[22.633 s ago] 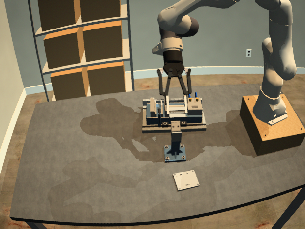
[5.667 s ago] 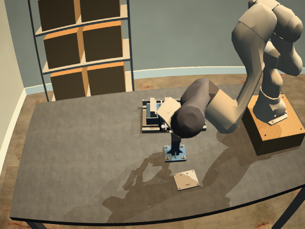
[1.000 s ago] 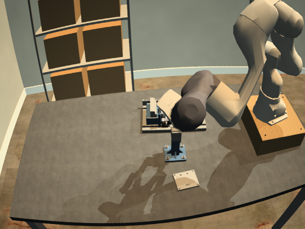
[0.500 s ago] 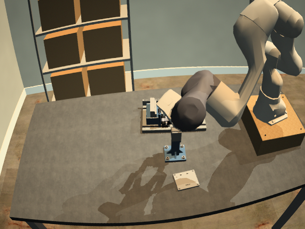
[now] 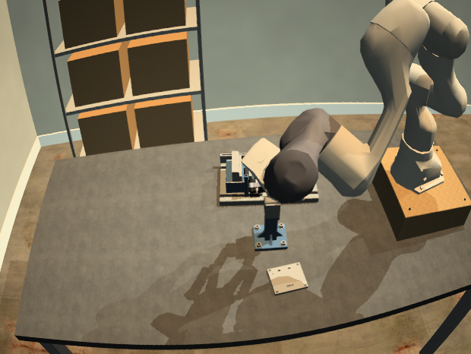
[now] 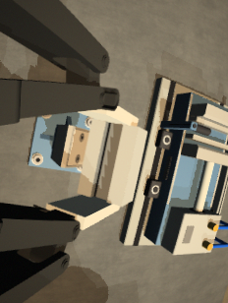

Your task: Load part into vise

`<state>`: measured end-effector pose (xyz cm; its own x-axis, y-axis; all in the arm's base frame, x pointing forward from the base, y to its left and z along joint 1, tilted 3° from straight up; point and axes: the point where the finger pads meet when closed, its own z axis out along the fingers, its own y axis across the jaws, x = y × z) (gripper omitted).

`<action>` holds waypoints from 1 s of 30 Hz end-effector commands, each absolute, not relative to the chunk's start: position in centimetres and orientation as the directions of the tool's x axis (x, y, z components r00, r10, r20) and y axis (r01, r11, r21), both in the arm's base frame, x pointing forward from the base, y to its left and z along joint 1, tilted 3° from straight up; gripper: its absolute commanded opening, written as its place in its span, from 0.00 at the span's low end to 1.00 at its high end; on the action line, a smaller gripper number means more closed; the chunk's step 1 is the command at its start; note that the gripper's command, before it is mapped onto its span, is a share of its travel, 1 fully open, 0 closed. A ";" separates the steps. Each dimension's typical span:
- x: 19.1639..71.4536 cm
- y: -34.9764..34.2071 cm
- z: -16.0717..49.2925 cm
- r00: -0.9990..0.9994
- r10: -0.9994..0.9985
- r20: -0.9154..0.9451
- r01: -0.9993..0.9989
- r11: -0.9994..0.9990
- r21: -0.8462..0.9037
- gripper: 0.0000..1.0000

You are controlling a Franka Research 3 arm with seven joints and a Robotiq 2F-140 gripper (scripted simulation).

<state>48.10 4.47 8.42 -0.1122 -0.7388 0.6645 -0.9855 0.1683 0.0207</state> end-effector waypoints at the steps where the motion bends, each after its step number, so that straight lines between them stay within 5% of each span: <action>1: 48.2 4.3 8.6 -0.105 -0.738 0.667 -0.987 0.162 0.024 0.00; 30: 48.1 4.3 8.6 -0.108 -0.753 0.649 -0.987 0.162 0.024 0.00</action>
<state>48.00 4.36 8.54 -0.1131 -0.7453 0.6571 -0.9855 0.1681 0.0211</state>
